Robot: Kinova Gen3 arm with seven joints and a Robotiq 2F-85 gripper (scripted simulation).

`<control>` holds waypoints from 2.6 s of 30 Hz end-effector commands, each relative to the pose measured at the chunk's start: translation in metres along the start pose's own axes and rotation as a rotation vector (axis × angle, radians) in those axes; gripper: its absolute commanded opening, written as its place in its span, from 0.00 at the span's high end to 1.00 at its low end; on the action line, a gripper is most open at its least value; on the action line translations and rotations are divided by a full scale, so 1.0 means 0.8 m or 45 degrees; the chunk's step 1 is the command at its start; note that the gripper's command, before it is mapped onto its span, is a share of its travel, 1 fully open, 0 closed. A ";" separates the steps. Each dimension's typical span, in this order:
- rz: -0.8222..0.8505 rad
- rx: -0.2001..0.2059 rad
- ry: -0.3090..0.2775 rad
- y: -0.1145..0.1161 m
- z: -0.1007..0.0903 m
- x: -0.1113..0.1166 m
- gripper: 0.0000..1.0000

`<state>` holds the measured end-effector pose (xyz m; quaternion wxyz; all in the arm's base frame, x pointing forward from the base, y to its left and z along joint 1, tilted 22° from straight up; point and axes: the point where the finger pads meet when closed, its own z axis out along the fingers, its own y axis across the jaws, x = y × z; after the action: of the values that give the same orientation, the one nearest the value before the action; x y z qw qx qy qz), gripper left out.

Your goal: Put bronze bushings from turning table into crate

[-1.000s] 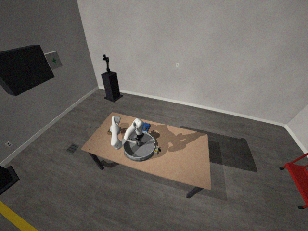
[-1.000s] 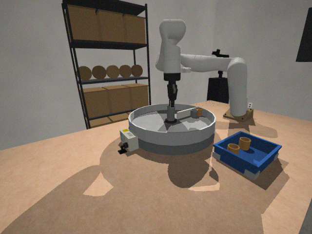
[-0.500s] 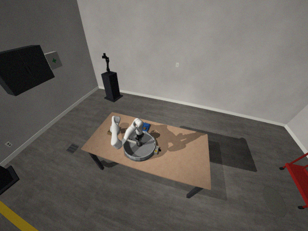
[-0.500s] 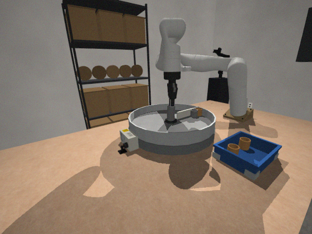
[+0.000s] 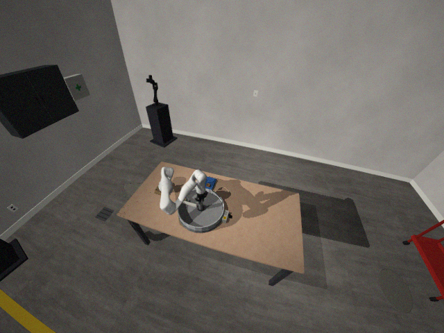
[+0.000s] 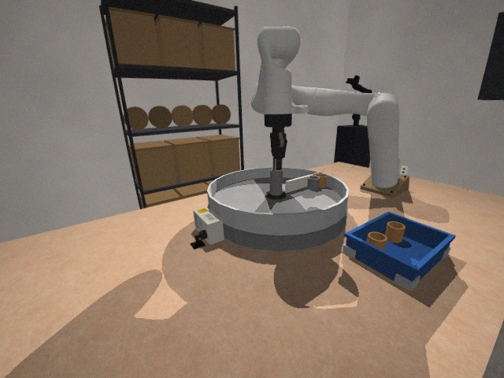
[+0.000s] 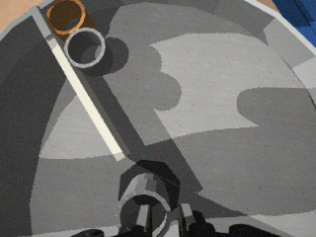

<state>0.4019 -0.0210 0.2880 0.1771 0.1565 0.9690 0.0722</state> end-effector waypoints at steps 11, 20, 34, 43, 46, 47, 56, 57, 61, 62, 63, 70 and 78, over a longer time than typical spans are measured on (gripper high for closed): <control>0.000 0.000 -0.002 0.000 -0.006 0.000 0.81; 0.000 0.000 -0.002 0.000 -0.007 0.000 0.81; 0.000 0.000 -0.002 0.000 -0.028 0.000 0.81; 0.000 0.000 -0.002 0.000 -0.028 0.000 0.81; 0.000 0.000 -0.002 0.000 -0.028 0.000 0.81; 0.000 0.000 -0.002 0.000 -0.028 0.000 0.81; 0.000 0.000 -0.002 0.000 -0.028 0.000 0.81; 0.000 0.000 -0.002 0.000 -0.028 0.000 0.81; 0.000 0.000 -0.002 0.000 -0.028 0.000 0.81; 0.000 0.000 -0.002 0.000 -0.028 0.000 0.81; 0.000 0.000 -0.002 0.000 -0.028 0.000 0.81; 0.000 0.000 -0.002 0.000 -0.028 0.000 0.81; 0.000 0.000 -0.002 0.000 -0.028 0.000 0.81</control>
<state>0.3939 -0.0229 0.3083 0.1773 0.1565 0.9690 0.0720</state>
